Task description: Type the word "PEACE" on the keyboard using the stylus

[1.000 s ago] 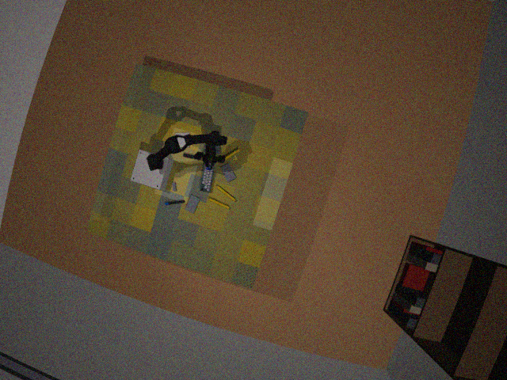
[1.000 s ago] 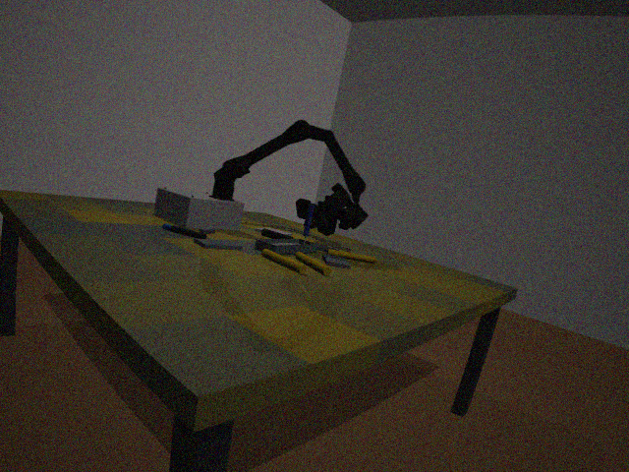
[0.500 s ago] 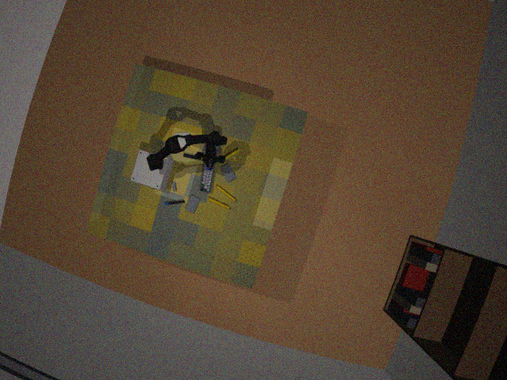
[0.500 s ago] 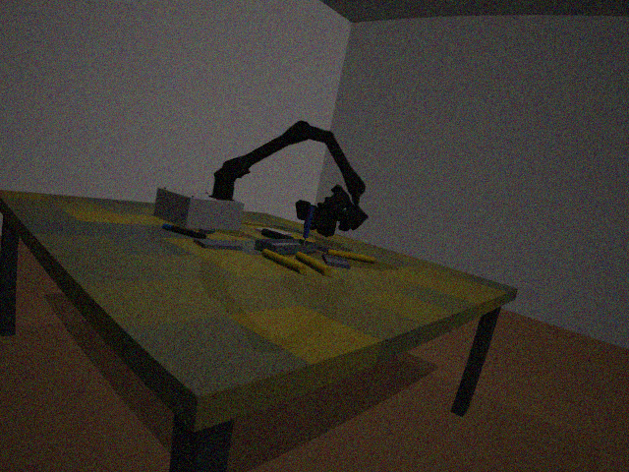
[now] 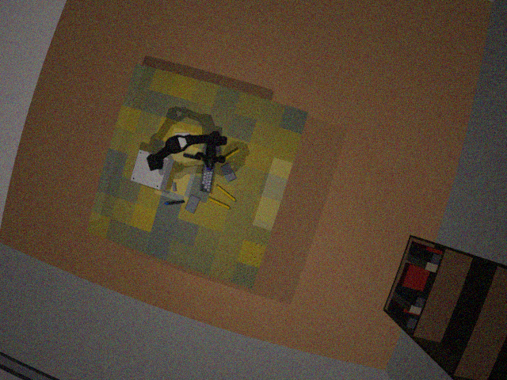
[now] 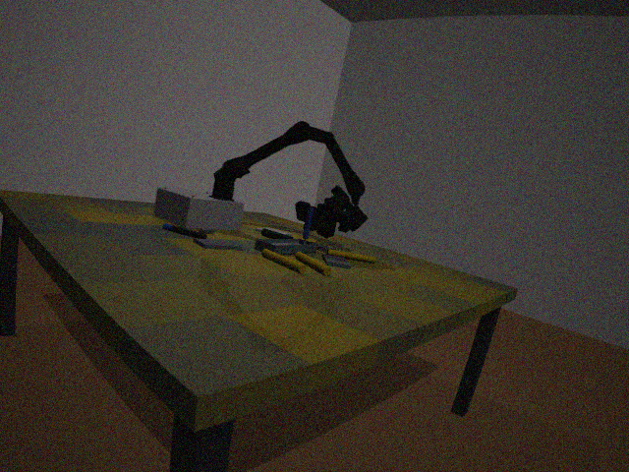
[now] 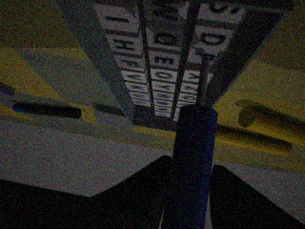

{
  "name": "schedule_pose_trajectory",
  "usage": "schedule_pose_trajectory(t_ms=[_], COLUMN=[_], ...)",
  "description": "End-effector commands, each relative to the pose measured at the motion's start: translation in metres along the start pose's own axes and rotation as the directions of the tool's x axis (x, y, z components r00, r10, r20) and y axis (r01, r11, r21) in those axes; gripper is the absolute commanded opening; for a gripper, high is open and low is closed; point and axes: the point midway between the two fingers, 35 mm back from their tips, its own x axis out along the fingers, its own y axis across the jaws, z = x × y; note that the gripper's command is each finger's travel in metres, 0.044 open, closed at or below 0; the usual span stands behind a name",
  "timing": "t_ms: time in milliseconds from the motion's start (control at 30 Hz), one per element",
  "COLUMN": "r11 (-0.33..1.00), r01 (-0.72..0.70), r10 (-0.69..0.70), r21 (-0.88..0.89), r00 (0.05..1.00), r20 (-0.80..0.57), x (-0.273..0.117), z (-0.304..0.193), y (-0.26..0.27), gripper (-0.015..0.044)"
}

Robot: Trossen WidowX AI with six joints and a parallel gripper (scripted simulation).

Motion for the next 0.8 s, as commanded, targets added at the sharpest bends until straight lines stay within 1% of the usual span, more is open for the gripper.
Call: schedule_pose_trajectory(t_ms=[0,133,333,533,667,733,767], r11=[1.000,1.000,1.000,1.000,1.000,1.000,1.000], r01=[-0.001,-0.001,-0.001,-0.001,-0.001,-0.001,-0.002], r10=[0.001,0.001,0.001,0.001,0.001,0.001,0.002], r21=[-0.002,-0.002,-0.002,-0.002,-0.002,-0.002,-0.002], r00=[1.000,1.000,1.000,1.000,1.000,1.000,1.000], r20=[-0.005,-0.005,-0.005,-0.002,-0.002,-0.003,-0.003], x=[0.001,-0.002,-0.016,-0.016,-0.016,-0.016,-0.016], z=[0.000,-0.006,-0.031,-0.030,-0.030,-0.030,-0.031], y=[0.000,0.000,0.001,0.001,0.001,0.003,0.004], gripper=[0.0081,0.0081,0.0081,0.0085,0.0058,0.0005,0.0000])
